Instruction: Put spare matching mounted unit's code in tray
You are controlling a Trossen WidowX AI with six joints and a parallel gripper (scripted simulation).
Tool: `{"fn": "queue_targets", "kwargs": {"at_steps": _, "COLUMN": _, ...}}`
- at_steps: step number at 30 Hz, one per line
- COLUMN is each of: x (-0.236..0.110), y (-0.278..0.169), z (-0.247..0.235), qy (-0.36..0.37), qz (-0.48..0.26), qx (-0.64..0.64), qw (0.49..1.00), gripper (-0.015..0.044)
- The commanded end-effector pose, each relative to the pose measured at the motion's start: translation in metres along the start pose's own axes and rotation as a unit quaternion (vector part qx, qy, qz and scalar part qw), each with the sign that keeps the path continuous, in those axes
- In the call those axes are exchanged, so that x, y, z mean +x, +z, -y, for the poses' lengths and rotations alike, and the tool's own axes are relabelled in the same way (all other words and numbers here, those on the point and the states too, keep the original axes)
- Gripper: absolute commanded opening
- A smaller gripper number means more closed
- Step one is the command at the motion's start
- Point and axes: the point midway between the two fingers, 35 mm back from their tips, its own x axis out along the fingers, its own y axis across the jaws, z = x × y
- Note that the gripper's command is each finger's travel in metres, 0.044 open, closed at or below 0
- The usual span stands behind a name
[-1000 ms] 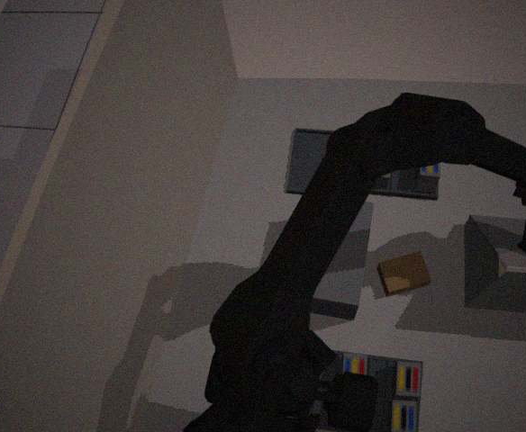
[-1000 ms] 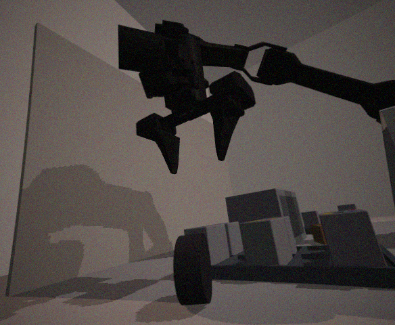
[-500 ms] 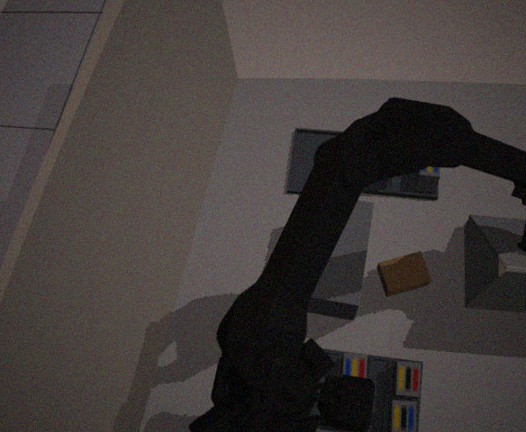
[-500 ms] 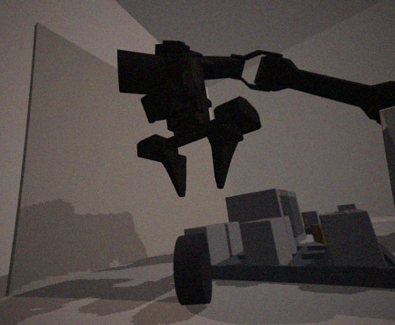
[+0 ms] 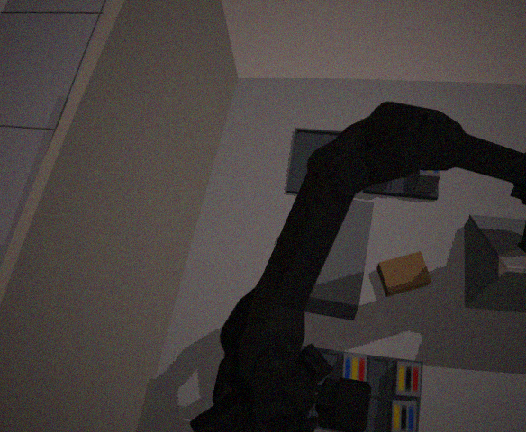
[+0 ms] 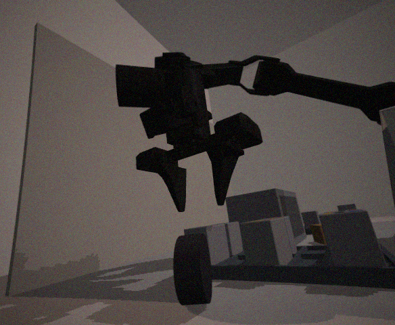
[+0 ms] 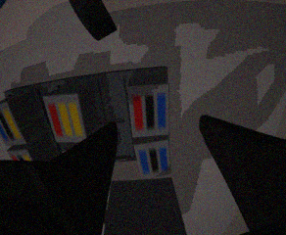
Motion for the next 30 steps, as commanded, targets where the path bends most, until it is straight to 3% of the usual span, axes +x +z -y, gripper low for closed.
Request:
{"fn": "queue_targets", "kwargs": {"at_steps": 1, "x": 0.009, "y": -0.001, "z": -0.001, "qy": 0.000, "qz": -0.004, "qx": -0.003, "qw": 1.000, "gripper": 0.0300}}
{"fn": "queue_targets", "kwargs": {"at_steps": 30, "x": 0.058, "y": -0.002, "z": -0.004, "qy": 0.000, "qz": -0.006, "qx": -0.002, "qw": 1.000, "gripper": 0.0300}}
